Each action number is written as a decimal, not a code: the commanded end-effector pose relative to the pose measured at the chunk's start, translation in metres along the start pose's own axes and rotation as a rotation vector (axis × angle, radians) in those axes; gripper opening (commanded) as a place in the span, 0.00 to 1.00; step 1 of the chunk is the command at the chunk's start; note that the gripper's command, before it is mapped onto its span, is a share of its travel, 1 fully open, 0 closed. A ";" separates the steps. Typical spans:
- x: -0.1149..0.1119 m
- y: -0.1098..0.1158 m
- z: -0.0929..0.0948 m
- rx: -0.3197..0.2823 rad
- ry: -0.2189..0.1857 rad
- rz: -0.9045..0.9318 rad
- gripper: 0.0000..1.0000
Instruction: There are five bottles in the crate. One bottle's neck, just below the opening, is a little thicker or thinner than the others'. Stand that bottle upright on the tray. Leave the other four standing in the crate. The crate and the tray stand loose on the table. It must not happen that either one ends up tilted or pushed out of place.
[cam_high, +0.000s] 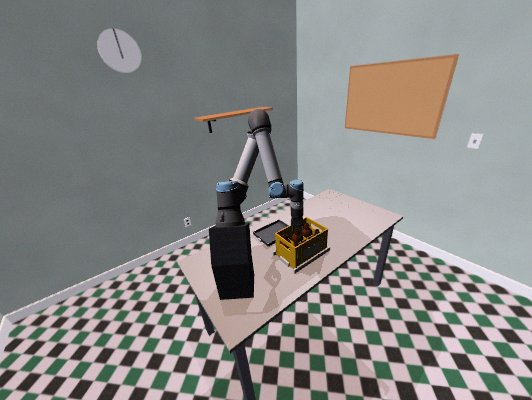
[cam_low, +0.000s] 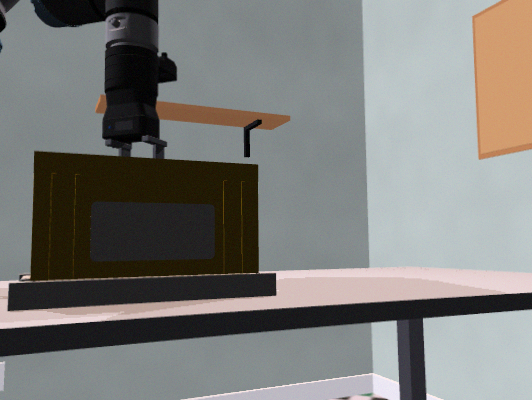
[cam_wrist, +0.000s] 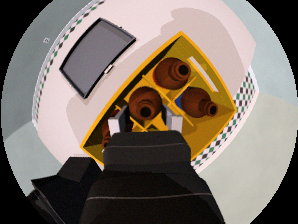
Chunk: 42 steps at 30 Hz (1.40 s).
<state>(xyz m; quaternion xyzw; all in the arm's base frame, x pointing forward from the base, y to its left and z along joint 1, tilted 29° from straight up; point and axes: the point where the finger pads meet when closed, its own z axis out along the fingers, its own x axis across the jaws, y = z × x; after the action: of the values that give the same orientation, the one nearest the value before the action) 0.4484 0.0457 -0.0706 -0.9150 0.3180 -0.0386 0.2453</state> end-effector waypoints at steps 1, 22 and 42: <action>0.001 0.000 0.006 0.000 0.002 0.000 1.00; 0.001 0.000 0.014 0.000 0.002 0.000 1.00; 0.001 0.000 0.014 0.000 0.002 0.000 1.00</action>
<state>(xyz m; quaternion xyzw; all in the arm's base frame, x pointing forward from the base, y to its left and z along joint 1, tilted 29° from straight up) 0.4518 0.0518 -0.0833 -0.9150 0.3181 -0.0388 0.2452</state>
